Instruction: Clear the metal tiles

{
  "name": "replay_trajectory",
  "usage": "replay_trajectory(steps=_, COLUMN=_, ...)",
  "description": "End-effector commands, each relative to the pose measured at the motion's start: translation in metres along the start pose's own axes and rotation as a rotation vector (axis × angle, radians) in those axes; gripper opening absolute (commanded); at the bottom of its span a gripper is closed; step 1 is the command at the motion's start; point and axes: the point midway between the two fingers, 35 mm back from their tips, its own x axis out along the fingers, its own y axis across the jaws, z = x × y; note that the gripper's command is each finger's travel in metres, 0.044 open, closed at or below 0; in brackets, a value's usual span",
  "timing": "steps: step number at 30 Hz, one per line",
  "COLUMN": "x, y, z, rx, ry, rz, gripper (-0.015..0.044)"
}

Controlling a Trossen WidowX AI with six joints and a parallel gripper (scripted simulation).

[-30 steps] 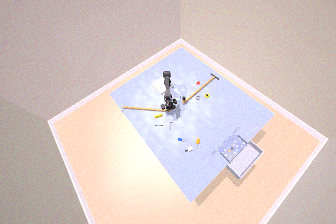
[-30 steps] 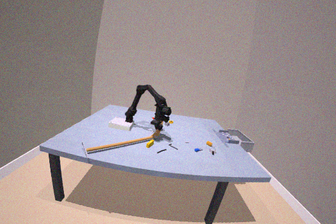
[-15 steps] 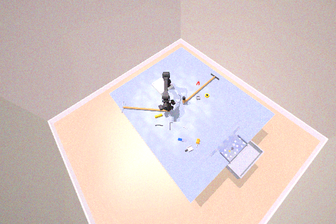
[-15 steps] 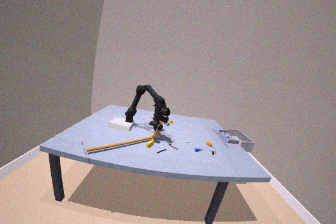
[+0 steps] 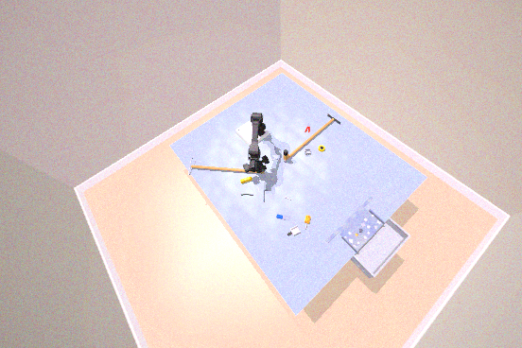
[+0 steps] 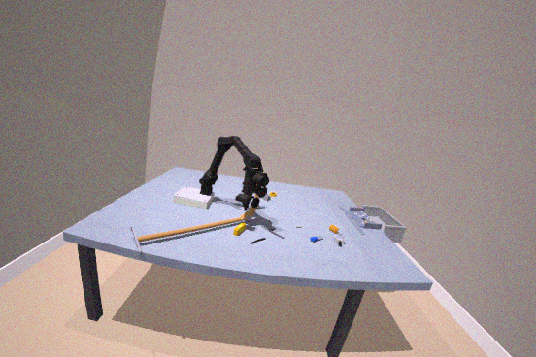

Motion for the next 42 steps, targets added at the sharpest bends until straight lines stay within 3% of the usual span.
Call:
replay_trajectory(steps=1, x=-0.002, y=-0.008, z=0.001, rx=-0.006, ry=-0.004, rz=-0.006, gripper=0.0000)
replay_trajectory(steps=15, x=-0.002, y=-0.021, z=-0.004, rx=0.000, ry=0.000, rz=-0.002, gripper=0.0000)
replay_trajectory(steps=42, x=-0.086, y=-0.022, z=-0.003, rx=0.000, ry=0.000, rz=-0.002, gripper=0.0000)
